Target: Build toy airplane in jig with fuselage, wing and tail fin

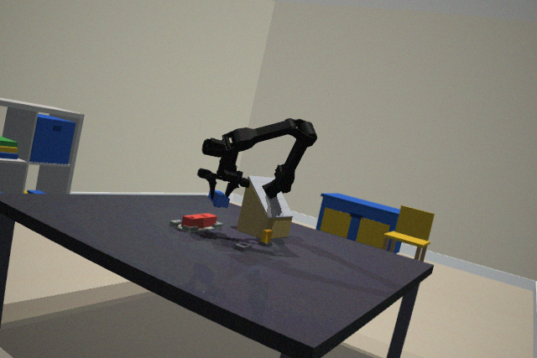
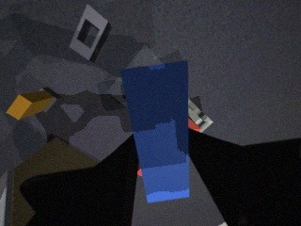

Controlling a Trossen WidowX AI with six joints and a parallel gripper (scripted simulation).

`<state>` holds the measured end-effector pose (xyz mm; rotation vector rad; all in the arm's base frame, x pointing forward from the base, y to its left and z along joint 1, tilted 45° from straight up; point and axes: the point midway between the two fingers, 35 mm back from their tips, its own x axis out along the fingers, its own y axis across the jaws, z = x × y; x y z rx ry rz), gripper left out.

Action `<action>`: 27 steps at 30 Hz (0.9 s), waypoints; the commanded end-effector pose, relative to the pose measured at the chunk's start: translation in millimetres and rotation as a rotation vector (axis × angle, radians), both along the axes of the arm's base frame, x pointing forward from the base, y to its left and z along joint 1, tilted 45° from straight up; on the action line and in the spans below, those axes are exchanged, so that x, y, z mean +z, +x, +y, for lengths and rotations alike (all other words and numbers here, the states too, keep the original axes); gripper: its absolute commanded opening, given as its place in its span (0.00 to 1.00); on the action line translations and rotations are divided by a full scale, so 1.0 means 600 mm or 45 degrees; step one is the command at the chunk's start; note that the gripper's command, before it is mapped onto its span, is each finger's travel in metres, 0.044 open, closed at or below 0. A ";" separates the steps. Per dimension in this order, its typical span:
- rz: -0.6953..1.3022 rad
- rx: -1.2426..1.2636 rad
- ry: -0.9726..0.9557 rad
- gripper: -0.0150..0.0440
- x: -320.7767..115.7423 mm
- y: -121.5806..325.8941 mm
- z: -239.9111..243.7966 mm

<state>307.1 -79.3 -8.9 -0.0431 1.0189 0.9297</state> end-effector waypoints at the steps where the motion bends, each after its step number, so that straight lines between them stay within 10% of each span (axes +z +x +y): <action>1: -0.046 0.064 -0.013 0.25 -0.019 -0.013 -0.009; 27: -0.457 0.528 -0.102 0.25 -0.126 -0.094 -0.055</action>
